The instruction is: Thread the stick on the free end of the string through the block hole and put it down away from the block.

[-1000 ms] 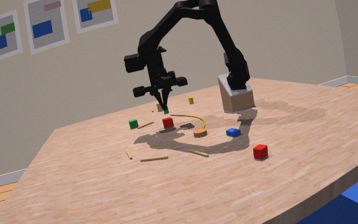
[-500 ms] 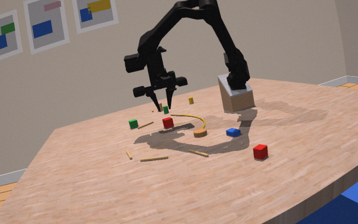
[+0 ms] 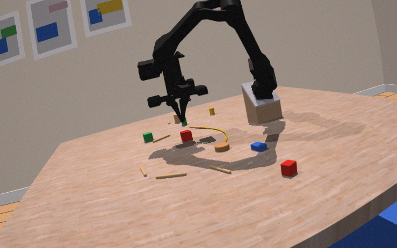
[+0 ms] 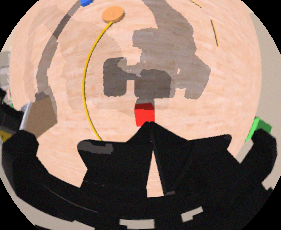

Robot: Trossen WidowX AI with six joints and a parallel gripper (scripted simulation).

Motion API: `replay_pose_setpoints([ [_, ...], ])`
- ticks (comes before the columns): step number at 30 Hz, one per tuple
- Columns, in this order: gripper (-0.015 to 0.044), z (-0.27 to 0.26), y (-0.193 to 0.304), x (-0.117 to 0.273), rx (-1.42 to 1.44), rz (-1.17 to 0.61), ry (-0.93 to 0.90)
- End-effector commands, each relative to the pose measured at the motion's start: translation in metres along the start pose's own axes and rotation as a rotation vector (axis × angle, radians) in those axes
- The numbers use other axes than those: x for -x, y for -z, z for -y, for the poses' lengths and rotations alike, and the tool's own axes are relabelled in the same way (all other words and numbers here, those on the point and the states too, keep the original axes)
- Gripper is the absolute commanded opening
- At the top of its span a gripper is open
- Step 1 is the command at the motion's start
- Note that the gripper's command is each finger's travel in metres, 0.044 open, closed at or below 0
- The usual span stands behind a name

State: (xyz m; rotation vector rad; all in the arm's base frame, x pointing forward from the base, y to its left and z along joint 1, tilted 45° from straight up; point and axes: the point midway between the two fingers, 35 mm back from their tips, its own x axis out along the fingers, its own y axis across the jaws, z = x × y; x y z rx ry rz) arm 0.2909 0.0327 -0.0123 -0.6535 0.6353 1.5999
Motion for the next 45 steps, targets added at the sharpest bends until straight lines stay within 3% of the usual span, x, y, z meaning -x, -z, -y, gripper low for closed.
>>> replay_pose_setpoints([
  [1, 0.0, 0.0, 0.0, 0.0, 0.0, 0.0, 0.0],
  [5, 0.0, 0.0, 0.0, 0.0, 0.0, 0.0, 0.0],
  [7, 0.0053, -0.001, 0.004, 0.0, -0.076, -0.002, 0.001],
  [22, 0.044, -0.048, 0.085, 0.003, -1.791, -0.011, 0.013],
  [35, 0.044, -0.078, 0.115, -0.001, -2.628, -0.005, 0.001],
  [45, 0.044, -0.079, 0.115, -0.001, -2.65, -0.005, 0.001],
])
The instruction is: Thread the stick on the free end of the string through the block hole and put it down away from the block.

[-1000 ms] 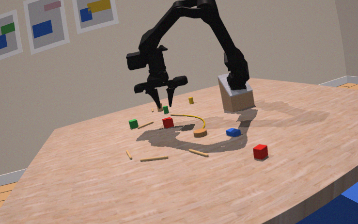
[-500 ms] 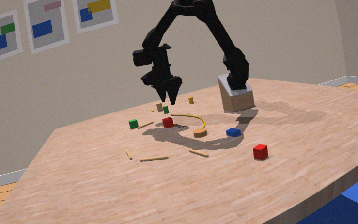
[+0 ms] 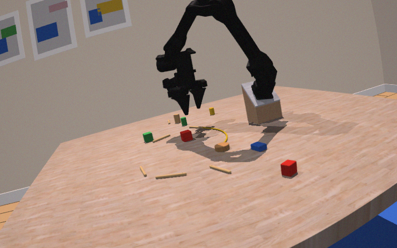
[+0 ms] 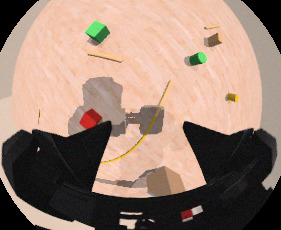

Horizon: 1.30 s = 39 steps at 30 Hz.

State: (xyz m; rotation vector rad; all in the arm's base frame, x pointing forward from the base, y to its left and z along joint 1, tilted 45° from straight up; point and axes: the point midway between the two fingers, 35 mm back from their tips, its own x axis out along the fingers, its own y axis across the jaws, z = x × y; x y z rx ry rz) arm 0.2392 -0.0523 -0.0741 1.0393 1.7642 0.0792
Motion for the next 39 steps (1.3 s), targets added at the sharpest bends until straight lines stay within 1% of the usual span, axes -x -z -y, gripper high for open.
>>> replay_pose_setpoints([
  [1, 0.044, 0.0237, 0.0061, -0.0081, -0.368, -0.028, 0.01],
  [12, 0.044, 0.0237, 0.0061, -0.0081, -0.368, -0.028, 0.01],
  [24, 0.0125, 0.0237, 0.0061, -0.0081, -0.368, -0.028, 0.01],
  [39, 0.012, 0.0236, 0.0059, -0.0108, -0.368, -0.028, 0.01],
])
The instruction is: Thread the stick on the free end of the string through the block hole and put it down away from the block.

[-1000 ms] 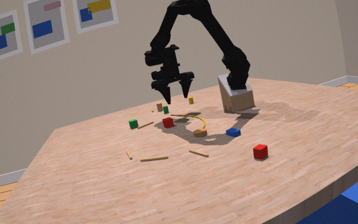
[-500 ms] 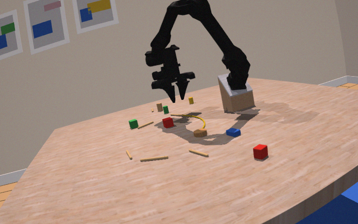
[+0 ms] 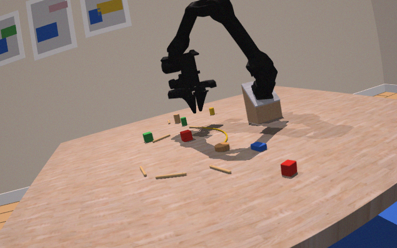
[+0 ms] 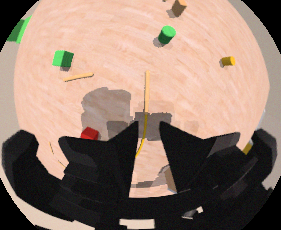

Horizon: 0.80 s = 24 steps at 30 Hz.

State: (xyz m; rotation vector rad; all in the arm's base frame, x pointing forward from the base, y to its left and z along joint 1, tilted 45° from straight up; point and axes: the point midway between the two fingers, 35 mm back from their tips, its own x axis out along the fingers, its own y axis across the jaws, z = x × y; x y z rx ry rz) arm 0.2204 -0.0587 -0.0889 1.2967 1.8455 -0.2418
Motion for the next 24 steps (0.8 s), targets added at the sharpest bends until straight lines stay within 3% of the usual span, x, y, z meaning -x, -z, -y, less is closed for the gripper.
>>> replay_pose_setpoints([
  [1, 0.012, 0.001, 0.0, -0.004, -0.004, -0.001, 0.006],
  [24, 0.012, 0.0, -0.001, -0.042, -0.004, -0.002, 0.005],
])
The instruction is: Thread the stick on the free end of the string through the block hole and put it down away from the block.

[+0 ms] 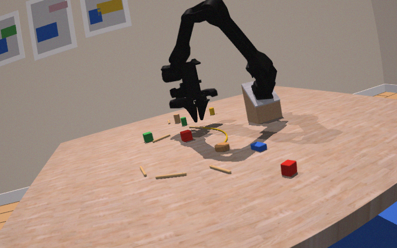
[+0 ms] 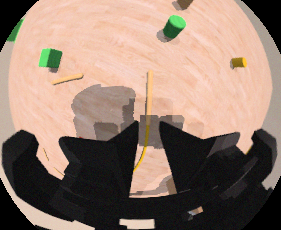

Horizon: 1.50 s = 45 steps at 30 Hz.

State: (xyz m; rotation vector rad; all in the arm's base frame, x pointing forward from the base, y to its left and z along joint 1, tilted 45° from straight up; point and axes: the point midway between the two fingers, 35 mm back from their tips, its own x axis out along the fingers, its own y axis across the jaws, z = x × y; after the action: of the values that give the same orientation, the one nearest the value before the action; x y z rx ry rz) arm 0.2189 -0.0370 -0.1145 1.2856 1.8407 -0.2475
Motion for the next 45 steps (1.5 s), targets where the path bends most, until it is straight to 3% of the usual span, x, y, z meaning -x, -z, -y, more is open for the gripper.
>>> replay_pose_setpoints([
  [1, 0.012, 0.001, 0.002, -0.01, -0.007, -0.012, -0.001],
  [21, 0.012, 0.002, 0.004, -0.027, -0.007, -0.014, -0.002],
  [26, 0.0, 0.002, 0.003, -0.025, -0.001, -0.009, 0.002],
  [45, 0.0, 0.001, 0.002, -0.012, -0.002, -0.007, 0.002],
])
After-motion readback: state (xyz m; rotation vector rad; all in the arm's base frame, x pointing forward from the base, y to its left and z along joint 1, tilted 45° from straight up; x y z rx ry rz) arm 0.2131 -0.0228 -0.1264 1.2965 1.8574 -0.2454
